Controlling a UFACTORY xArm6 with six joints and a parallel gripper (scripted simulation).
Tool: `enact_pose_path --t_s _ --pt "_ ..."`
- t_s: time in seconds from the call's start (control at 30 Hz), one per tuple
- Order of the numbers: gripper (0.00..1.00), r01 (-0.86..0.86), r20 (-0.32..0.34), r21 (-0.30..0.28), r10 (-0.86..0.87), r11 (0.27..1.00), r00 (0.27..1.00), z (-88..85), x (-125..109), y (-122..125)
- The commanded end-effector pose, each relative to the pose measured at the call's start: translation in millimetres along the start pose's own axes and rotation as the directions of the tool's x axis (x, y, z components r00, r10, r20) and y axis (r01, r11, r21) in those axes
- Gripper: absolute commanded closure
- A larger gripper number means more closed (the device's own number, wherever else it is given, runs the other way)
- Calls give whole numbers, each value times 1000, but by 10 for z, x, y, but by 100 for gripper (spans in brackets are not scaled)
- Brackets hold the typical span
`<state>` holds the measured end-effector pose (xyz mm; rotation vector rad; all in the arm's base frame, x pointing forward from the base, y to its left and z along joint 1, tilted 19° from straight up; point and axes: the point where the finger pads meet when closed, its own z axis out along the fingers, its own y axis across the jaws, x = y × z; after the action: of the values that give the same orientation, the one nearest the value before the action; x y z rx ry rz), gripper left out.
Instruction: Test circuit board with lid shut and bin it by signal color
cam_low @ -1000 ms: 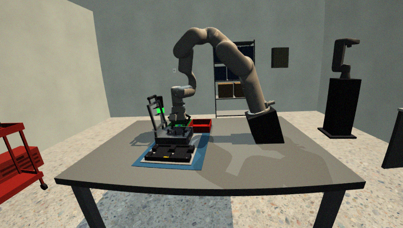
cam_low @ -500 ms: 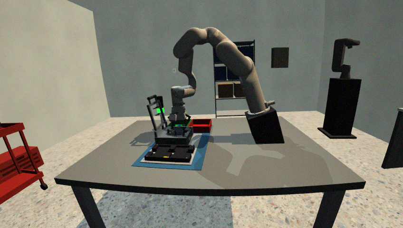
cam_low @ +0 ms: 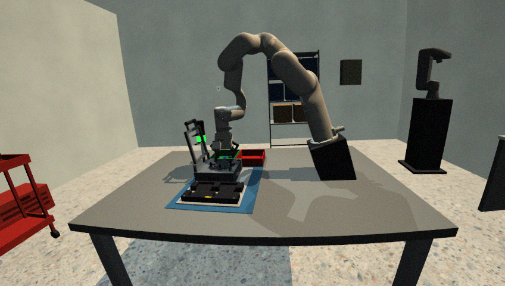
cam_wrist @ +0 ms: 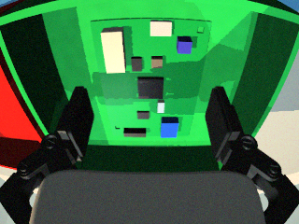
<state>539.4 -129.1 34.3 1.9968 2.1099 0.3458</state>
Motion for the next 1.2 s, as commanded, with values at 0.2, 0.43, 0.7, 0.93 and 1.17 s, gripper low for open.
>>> enact_pose_path --t_s 0.2,0.43,0.7,0.93,1.17 --pt "0 0 2 -4 0 1000 1000 -453 -5 18" --pt "0 0 2 -4 0 1000 1000 -944 -4 16" --pt "0 0 2 -4 0 1000 1000 -1242 -3 14" --pt "0 0 2 -4 0 1000 1000 -1326 -3 14" --pt "0 0 2 -4 0 1000 1000 -1326 -3 14"
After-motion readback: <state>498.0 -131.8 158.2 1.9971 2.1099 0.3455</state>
